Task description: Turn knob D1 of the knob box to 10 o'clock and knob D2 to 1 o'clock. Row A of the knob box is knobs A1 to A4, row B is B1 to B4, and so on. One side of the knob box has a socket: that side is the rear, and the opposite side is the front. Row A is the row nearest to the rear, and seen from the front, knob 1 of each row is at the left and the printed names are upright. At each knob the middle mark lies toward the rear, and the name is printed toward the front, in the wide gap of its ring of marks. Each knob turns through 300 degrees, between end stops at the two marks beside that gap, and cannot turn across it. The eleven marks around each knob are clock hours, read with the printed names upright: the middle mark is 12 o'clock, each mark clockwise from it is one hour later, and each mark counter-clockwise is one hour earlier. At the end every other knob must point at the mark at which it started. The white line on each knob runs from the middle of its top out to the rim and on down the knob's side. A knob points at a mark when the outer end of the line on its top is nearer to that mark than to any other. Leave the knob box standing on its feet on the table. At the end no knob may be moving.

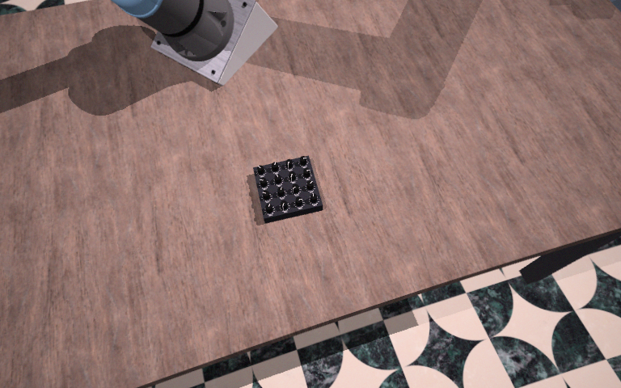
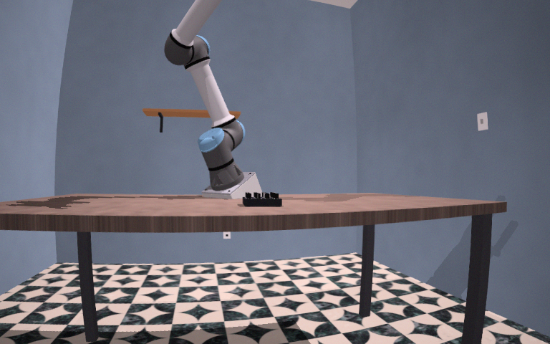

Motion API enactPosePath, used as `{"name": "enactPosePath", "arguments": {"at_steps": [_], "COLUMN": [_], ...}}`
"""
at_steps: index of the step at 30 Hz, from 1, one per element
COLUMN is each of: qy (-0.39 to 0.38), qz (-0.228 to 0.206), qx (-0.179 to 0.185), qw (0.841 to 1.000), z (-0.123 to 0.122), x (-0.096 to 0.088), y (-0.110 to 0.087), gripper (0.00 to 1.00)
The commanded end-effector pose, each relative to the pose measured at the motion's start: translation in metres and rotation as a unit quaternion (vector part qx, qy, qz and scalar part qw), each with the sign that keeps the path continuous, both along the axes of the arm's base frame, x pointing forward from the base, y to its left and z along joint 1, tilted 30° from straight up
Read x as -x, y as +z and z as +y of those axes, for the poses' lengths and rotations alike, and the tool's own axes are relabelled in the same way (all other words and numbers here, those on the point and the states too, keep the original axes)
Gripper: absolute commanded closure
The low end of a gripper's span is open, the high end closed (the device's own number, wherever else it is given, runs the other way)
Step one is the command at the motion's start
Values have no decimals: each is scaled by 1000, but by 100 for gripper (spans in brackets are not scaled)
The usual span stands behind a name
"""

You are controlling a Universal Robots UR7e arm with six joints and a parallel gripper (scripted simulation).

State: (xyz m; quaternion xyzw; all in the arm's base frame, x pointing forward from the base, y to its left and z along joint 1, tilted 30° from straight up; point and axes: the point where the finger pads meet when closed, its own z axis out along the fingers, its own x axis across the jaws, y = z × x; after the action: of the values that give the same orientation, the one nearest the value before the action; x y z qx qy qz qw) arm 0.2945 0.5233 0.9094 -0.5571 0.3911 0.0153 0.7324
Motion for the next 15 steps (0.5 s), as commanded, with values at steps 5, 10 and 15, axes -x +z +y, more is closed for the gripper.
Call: {"name": "enactPosePath", "arguments": {"at_steps": [5,10,15], "qy": [-2,-12,-27], "qz": [0,6,15], "qx": [1,9,22], "qw": [1000,1000,999], "z": [0,-2,-4], "x": [-2,-12,-29], "y": [-2,-13,-31], "gripper": [0,0,0]}}
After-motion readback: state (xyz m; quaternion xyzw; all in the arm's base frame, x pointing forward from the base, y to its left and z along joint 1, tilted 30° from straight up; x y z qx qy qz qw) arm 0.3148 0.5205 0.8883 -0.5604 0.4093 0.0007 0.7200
